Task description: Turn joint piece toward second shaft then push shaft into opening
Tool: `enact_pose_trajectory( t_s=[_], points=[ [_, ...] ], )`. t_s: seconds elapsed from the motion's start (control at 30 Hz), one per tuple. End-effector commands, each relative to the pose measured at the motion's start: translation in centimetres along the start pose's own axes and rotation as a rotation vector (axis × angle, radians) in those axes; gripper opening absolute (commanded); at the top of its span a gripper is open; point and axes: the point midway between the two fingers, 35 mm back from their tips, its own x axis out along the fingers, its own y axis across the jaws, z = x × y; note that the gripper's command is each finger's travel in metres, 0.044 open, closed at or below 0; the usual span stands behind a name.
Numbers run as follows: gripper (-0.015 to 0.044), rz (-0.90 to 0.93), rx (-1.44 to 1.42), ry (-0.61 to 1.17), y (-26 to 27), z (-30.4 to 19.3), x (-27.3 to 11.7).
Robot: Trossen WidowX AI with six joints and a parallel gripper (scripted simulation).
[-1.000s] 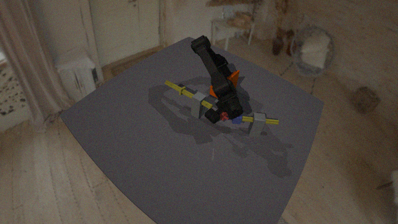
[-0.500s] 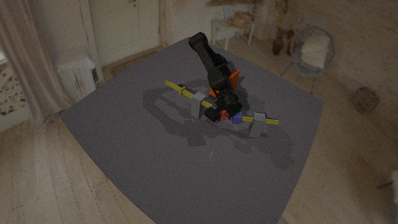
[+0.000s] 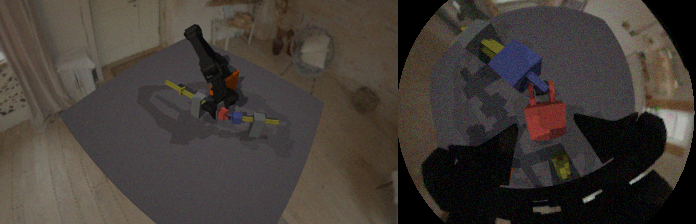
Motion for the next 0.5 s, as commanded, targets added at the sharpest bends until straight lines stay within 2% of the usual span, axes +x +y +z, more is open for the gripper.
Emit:
enact_pose_trajectory(
  t_s=[0.0, 0.47],
  points=[
    [0.044, 0.001, -0.005, -0.008, 0.1, 0.0, 0.0],
    [0.044, 0.005, 0.382, 0.06, -0.6, 1.6, -3.2]
  ],
)
